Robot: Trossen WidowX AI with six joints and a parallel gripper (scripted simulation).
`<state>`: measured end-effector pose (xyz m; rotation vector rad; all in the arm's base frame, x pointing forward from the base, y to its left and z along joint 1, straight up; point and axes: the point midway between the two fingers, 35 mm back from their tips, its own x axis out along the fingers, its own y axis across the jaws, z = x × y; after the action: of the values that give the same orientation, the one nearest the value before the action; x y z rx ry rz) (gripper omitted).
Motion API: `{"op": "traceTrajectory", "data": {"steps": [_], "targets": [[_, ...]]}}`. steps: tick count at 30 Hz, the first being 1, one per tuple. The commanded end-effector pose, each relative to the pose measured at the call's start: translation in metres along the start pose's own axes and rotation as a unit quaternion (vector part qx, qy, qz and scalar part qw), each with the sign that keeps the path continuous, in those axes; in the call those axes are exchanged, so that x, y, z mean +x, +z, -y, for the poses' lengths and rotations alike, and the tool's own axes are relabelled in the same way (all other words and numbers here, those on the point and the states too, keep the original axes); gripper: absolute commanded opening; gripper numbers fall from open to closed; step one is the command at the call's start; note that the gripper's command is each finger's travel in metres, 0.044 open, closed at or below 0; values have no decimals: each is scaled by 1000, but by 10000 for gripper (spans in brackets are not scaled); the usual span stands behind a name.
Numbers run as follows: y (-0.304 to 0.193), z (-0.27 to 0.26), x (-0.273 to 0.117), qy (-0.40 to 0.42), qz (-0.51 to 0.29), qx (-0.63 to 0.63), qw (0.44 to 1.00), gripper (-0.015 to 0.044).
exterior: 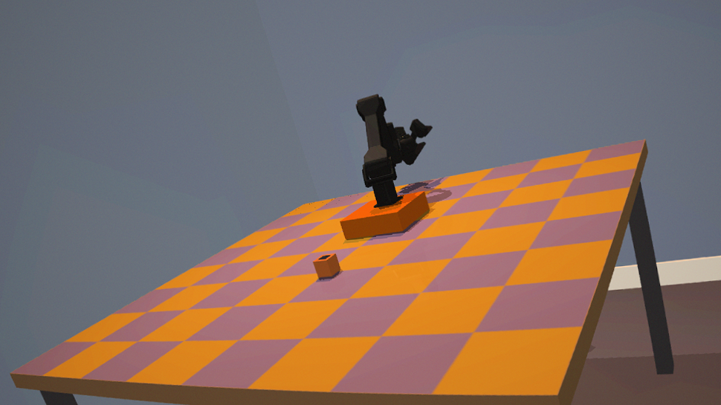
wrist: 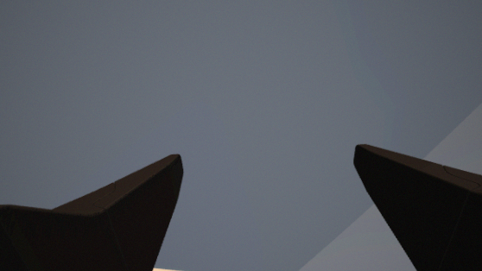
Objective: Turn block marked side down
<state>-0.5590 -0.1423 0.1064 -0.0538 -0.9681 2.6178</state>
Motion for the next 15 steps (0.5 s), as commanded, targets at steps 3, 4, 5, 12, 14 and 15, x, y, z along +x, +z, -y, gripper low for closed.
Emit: {"op": "traceTrajectory", "data": {"steps": [3, 4, 5, 12, 14, 15], "targets": [[7, -8, -7, 14, 5, -2, 1000, 440], [13, -15, -12, 25, 9, -4, 1000, 440], [20, -23, -20, 39, 15, -7, 999, 440], [82, -82, -99, 157, 64, -28, 985, 440], [99, -98, -128, 192, 80, -32, 978, 440], [107, -107, -142, 211, 88, -33, 973, 440]]}}
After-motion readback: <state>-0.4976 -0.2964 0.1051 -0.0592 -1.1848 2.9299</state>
